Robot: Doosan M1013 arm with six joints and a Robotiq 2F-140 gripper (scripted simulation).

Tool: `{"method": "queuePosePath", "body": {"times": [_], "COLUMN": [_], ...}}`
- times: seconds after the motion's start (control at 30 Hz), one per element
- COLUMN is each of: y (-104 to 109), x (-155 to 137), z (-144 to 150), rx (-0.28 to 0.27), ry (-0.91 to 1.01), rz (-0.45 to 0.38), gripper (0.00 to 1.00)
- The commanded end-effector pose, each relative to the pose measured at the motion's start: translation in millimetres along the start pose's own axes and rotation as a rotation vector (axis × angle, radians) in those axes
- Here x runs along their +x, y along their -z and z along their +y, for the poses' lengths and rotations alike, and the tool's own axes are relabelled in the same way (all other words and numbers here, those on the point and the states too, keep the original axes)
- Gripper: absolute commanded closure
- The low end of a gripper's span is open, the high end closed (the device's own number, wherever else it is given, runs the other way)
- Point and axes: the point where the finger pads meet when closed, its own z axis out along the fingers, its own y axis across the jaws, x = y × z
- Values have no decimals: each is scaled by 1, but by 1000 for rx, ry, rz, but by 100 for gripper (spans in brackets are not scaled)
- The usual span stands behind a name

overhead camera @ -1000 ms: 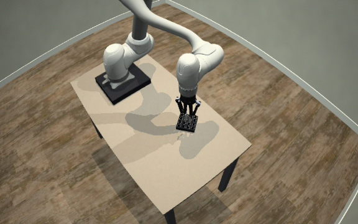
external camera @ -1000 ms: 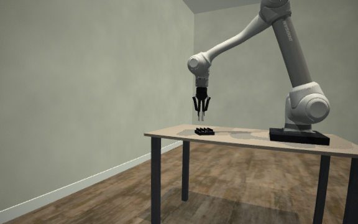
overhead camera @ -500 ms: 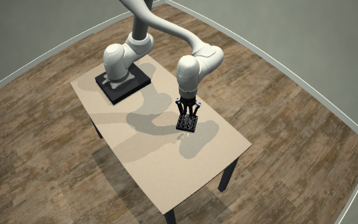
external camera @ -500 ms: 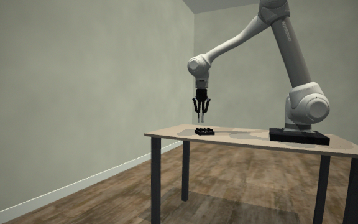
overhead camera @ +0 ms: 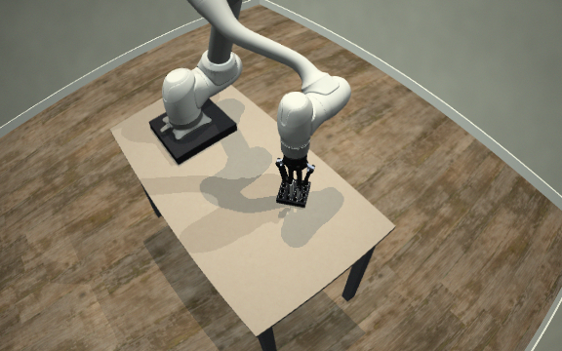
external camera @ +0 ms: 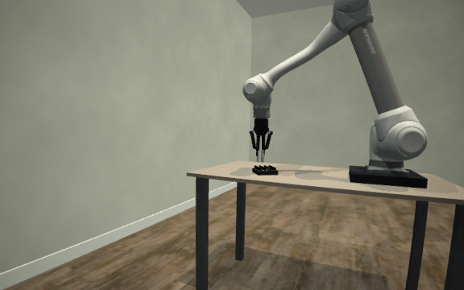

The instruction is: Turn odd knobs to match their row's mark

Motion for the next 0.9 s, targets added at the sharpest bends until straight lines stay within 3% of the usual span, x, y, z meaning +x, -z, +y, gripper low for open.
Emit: {"method": "queuePosePath", "body": {"times": [0.0, 0.87], "y": [-1, -12], "x": [0, 0], "z": [0, 0], "rx": [0, 0], "ry": [0, 0], "rz": [0, 0], "gripper": [88, 88]}}
